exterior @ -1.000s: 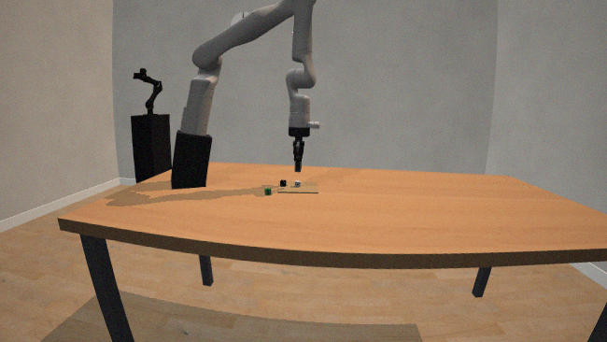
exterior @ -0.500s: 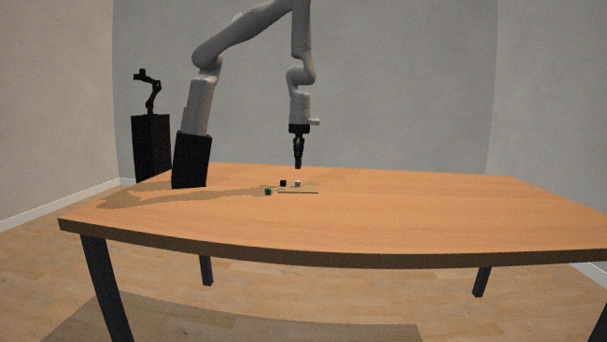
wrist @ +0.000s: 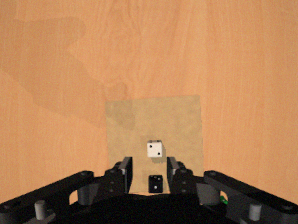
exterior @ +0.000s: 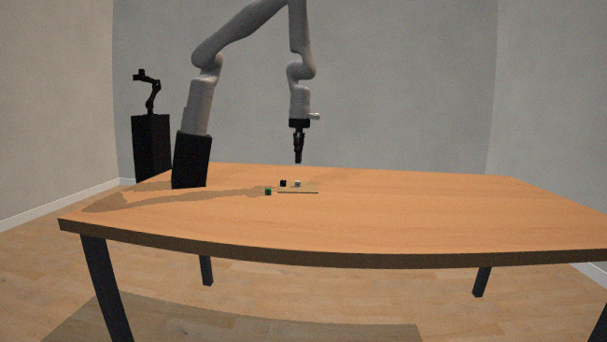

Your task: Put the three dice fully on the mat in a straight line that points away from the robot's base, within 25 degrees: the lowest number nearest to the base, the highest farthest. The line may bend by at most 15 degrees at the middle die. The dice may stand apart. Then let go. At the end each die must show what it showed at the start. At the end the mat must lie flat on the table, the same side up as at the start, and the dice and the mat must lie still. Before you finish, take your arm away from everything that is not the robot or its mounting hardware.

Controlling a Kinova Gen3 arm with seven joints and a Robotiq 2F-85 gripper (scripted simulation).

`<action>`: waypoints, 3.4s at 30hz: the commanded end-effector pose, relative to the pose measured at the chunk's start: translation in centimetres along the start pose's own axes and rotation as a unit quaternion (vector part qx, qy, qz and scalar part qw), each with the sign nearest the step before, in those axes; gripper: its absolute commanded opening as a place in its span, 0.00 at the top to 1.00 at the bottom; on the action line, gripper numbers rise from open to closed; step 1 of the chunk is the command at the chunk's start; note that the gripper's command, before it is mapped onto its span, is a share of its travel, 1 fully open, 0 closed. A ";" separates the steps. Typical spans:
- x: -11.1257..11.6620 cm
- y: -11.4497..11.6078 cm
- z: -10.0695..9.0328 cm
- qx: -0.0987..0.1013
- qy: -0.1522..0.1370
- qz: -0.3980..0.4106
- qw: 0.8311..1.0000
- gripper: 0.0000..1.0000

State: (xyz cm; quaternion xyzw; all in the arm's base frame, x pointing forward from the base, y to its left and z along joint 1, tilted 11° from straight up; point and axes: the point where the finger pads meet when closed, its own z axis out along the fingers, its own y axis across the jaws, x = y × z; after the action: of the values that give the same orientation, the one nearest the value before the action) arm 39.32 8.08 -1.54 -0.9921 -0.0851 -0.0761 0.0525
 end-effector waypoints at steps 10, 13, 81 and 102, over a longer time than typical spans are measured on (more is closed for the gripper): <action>0.0 0.5 -0.9 -0.003 0.001 0.004 1.000 0.65; 0.0 0.5 -0.9 -0.003 0.001 0.004 1.000 0.65; -5.5 2.9 0.4 0.025 -0.046 0.656 0.753 0.00; -7.6 7.1 0.9 0.010 -0.027 0.927 0.374 0.00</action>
State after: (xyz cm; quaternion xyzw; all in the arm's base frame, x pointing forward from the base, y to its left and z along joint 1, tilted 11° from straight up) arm 33.70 0.98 -4.04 -0.5023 0.8573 0.0473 0.1025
